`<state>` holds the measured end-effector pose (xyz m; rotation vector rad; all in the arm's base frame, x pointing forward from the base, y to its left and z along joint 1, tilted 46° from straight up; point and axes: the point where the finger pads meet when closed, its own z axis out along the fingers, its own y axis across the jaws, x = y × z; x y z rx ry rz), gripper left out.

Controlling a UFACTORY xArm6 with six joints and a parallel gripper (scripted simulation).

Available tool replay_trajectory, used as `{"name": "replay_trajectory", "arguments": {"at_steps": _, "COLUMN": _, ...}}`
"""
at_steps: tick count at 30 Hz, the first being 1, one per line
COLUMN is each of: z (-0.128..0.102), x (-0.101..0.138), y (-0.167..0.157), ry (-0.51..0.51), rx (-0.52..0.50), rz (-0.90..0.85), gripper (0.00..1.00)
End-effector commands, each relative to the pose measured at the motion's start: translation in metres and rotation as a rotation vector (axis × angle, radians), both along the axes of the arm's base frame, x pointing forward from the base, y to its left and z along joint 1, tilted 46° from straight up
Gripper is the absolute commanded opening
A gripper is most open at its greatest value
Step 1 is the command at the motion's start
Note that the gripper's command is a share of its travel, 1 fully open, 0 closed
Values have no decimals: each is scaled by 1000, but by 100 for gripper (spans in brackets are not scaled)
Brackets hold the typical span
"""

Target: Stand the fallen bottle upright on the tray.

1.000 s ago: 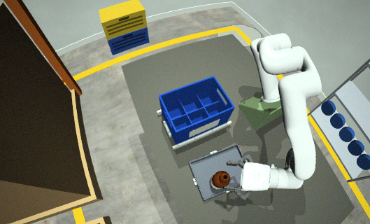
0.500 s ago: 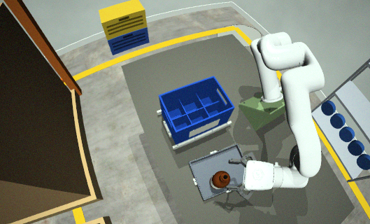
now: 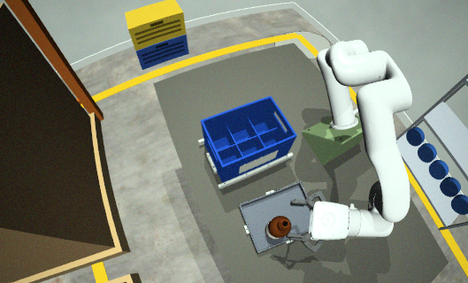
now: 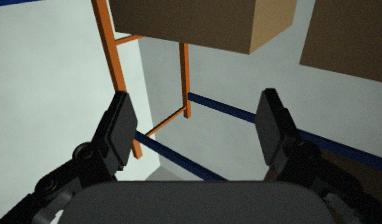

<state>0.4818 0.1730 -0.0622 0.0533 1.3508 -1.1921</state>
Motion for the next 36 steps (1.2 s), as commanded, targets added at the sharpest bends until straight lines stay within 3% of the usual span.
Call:
{"name": "replay_trajectory", "arguments": {"at_steps": 1, "z": 2, "x": 1, "y": 3, "ry": -3, "rx": 3, "rz": 1, "gripper": 100}}
{"name": "replay_trajectory", "arguments": {"at_steps": 5, "z": 2, "x": 1, "y": 3, "ry": -3, "rx": 3, "rz": 1, "gripper": 100}}
{"name": "replay_trajectory", "arguments": {"at_steps": 6, "z": 2, "x": 1, "y": 3, "ry": -3, "rx": 3, "rz": 1, "gripper": 0}}
{"name": "replay_trajectory", "arguments": {"at_steps": 36, "z": 2, "x": 1, "y": 3, "ry": -3, "rx": 3, "rz": 1, "gripper": 0}}
